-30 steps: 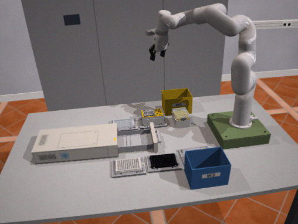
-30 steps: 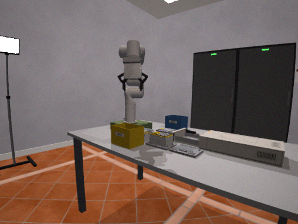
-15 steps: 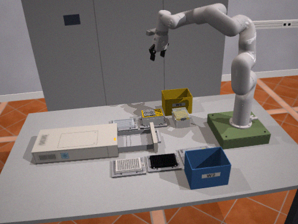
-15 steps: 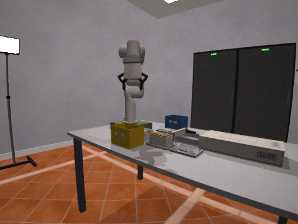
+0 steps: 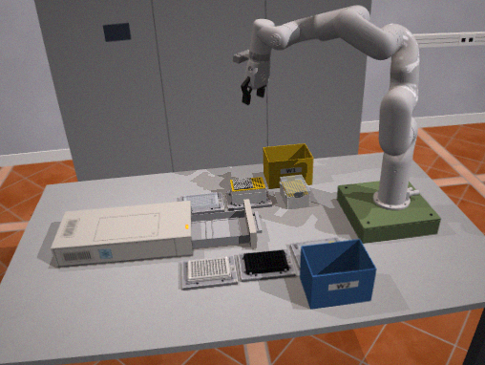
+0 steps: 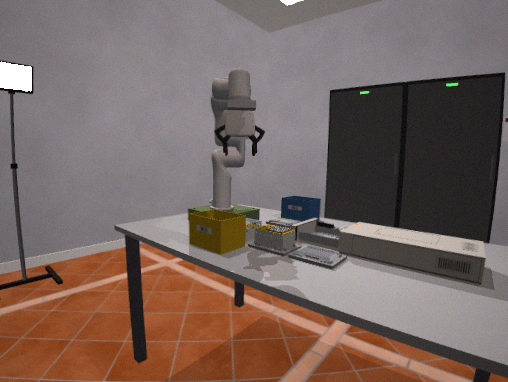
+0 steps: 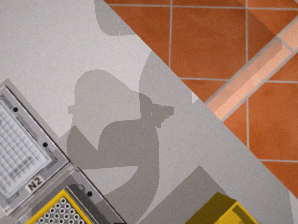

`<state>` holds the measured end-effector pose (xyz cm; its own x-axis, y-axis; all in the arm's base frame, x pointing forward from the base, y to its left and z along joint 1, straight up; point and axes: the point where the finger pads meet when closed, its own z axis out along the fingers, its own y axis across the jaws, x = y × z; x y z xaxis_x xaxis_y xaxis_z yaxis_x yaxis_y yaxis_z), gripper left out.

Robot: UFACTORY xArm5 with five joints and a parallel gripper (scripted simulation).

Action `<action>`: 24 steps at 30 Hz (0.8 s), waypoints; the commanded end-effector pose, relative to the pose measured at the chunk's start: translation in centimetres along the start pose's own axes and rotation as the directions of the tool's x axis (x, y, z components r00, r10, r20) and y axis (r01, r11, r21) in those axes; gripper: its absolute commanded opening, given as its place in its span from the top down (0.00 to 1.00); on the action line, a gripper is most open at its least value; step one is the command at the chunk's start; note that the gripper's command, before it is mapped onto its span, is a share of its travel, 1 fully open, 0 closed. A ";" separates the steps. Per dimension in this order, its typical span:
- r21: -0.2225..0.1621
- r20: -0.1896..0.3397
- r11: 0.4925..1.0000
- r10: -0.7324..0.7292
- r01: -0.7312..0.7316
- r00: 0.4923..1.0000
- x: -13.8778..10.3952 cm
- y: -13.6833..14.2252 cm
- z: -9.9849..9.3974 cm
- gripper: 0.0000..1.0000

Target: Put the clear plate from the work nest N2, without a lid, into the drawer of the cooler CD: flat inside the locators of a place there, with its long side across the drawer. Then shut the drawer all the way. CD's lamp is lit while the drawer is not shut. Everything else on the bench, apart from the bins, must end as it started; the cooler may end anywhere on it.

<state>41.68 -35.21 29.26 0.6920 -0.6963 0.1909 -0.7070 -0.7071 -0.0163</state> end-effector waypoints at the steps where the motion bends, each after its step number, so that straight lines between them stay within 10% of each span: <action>1: 0.013 0.007 0.999 -0.050 0.050 0.999 -0.5 -1.4 -0.2 0.00; 24: 0.039 0.050 0.973 -0.230 0.229 0.972 -5.7 -9.4 -0.2 0.00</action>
<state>43.94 -26.61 28.49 0.8145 -0.5614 0.1466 -0.5664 -0.8241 -0.0085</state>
